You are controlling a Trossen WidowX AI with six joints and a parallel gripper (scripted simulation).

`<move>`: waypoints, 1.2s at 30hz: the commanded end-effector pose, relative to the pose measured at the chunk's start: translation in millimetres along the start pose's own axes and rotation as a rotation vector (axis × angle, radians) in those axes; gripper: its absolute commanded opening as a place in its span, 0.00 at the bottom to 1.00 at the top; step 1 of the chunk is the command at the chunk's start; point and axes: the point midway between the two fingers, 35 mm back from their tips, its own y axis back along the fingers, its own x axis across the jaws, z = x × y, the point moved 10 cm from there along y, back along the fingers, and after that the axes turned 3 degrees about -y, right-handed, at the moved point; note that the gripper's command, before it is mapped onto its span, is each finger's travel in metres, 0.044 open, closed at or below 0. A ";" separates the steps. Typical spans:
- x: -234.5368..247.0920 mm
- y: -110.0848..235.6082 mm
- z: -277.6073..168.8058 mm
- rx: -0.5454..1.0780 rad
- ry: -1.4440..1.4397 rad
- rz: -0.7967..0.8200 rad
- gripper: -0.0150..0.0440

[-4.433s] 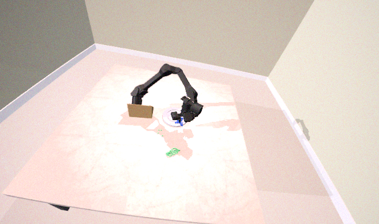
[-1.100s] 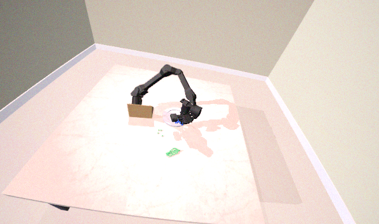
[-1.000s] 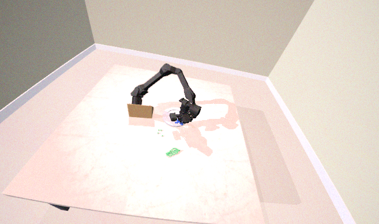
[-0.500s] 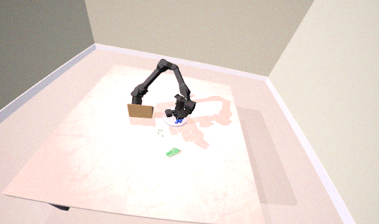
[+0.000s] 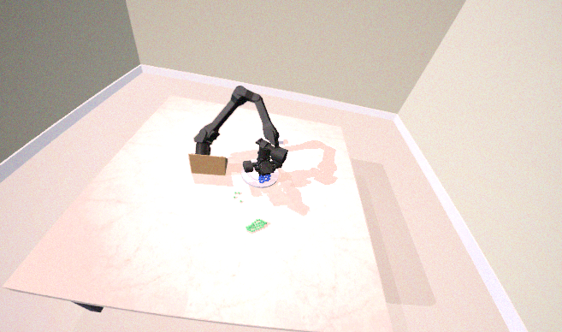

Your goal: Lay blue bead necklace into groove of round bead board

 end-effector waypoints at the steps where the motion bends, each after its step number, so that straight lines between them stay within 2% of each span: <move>1: 0.2 0.6 0.2 -0.002 0.001 0.000 0.39; 15: -0.7 1.0 -0.6 0.005 -0.004 -0.004 1.00; 36: -0.7 1.0 -0.6 0.005 -0.004 -0.004 1.00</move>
